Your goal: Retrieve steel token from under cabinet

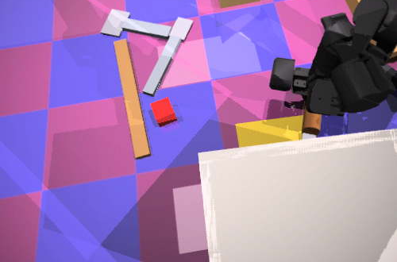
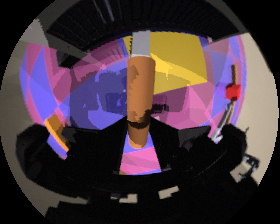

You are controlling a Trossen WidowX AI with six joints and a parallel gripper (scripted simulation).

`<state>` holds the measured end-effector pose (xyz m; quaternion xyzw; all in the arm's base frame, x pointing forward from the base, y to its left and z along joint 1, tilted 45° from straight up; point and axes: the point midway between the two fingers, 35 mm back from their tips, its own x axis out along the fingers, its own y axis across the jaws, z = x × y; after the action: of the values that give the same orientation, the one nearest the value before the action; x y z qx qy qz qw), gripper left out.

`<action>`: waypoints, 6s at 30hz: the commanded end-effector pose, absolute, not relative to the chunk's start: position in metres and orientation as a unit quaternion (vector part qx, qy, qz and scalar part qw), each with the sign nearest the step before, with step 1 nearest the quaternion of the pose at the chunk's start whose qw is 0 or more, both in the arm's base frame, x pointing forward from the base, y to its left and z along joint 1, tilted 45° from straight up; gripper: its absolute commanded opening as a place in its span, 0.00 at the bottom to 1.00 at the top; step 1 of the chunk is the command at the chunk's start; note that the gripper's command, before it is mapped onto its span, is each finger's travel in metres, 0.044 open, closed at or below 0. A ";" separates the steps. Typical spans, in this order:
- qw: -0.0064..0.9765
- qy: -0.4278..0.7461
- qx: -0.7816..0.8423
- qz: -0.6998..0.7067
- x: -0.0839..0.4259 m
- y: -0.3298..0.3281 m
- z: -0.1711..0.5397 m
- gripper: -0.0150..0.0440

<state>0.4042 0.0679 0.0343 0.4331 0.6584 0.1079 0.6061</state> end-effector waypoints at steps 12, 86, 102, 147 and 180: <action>0.606 0.660 0.431 0.105 0.391 0.073 0.036 0.25; 0.604 0.661 0.432 0.105 0.315 0.109 0.059 0.25; 0.604 0.661 0.432 0.105 0.298 0.117 0.065 0.25; 0.603 0.661 0.434 0.105 0.264 0.138 0.083 0.25; 0.600 0.662 0.436 0.102 0.262 0.144 0.089 0.71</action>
<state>0.2622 0.1434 0.0888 0.4354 0.6625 0.1006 0.6012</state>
